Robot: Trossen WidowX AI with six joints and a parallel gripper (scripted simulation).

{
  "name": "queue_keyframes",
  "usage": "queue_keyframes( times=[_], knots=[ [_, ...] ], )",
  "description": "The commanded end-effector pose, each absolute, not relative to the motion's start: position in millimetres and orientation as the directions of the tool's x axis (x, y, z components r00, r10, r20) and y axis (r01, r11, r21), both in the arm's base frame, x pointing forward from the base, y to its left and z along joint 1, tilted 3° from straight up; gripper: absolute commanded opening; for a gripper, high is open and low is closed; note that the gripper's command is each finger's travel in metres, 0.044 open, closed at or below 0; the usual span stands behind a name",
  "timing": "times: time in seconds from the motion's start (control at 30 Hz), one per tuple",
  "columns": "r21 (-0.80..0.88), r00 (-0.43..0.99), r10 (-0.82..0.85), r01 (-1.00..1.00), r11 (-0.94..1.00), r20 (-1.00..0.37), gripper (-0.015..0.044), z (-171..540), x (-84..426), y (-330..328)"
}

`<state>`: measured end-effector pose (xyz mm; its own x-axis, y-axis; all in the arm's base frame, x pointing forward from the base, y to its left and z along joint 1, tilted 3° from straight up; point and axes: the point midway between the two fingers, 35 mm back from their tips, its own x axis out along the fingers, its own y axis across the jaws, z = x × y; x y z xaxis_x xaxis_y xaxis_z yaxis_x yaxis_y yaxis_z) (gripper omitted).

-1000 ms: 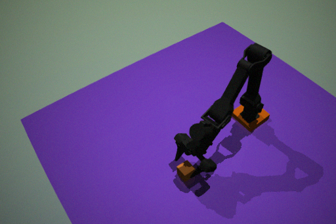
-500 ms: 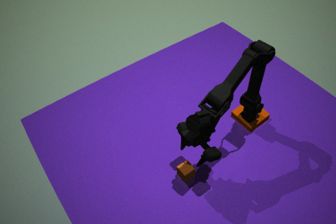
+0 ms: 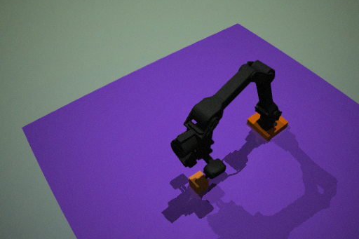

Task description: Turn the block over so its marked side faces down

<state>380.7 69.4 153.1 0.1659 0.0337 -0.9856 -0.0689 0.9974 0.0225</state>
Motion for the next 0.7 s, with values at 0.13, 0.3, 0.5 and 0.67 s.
queue_keyframes(
  times=[0.13,0.3,0.5,0.67],
  knots=[
    [0.029,0.078,0.034,-0.071,0.997,-0.996,0.044,154,382,70],
    [0.029,0.078,0.034,-0.071,0.997,-0.996,0.044,121,384,71],
    [0.029,0.078,0.034,-0.071,0.997,-0.996,0.044,114,385,71],
    [0.029,0.078,0.034,-0.071,0.997,-0.996,0.044,103,385,70]
  ],
)
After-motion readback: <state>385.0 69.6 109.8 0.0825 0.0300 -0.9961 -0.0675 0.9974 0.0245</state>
